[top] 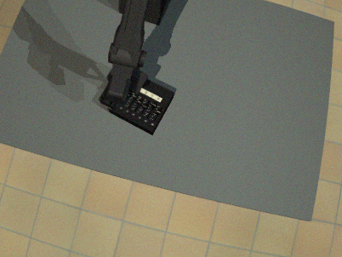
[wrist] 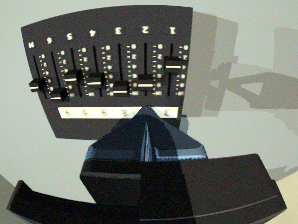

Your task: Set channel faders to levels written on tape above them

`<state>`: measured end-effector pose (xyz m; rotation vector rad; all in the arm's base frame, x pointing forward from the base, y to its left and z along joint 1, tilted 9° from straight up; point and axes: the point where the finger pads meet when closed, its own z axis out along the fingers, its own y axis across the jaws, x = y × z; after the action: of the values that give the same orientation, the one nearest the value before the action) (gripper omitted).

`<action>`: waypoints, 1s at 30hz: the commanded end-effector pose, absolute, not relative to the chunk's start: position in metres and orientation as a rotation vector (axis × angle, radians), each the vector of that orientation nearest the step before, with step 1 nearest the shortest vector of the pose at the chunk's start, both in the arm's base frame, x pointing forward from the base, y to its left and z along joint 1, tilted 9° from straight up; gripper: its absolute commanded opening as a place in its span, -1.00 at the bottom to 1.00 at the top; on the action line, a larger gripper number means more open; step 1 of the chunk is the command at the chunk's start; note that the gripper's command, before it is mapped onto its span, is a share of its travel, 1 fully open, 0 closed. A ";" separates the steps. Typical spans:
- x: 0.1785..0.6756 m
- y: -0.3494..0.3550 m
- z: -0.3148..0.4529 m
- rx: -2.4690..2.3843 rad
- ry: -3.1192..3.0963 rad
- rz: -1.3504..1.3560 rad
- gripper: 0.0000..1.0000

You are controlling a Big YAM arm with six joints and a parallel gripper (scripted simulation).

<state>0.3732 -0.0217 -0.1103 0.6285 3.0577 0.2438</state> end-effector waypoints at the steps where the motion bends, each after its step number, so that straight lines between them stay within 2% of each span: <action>1: 0.376 -0.019 -0.111 0.624 3.043 0.245 -1.00; 30: 0.376 -0.018 -0.116 0.625 3.042 0.245 -1.00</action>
<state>0.3746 -0.0205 -0.1158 0.6268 3.0537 0.2441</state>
